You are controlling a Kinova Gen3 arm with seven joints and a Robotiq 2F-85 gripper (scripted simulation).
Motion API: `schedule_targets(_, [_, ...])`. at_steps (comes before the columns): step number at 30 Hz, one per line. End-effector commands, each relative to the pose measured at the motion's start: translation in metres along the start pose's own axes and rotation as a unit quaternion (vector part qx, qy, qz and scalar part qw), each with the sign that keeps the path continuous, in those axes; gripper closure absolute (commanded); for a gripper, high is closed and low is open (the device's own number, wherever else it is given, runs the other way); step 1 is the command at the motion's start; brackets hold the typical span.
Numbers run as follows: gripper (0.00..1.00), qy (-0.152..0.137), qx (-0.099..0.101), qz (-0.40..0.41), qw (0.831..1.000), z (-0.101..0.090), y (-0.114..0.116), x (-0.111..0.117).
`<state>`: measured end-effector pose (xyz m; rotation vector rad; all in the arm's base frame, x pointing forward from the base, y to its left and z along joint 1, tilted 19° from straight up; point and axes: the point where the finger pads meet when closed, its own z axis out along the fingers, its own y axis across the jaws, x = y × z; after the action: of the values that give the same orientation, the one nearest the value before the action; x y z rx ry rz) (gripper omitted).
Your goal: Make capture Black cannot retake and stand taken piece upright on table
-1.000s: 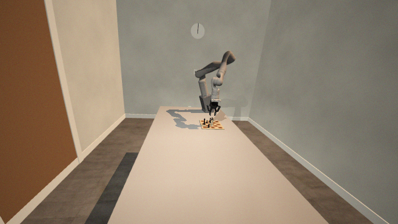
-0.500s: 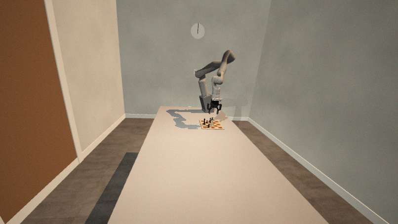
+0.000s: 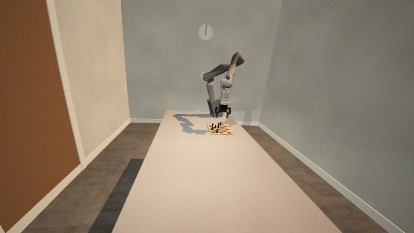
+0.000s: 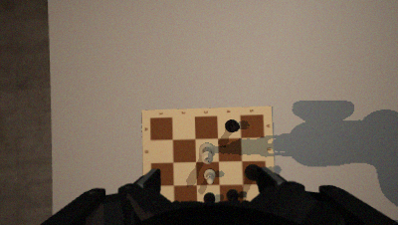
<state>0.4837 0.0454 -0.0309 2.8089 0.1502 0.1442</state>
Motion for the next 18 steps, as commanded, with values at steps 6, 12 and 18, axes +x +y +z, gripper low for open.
schedule_targets(6, [0.00, 0.001, 0.000, 0.000, 1.000, -0.008, 0.000, 0.001])
schedule_targets(12, [0.00, 0.001, 0.000, 0.000, 1.000, -0.023, 0.000, 0.001])
schedule_targets(18, [0.00, 0.001, 0.000, 0.000, 1.000, -0.043, 0.000, 0.001])
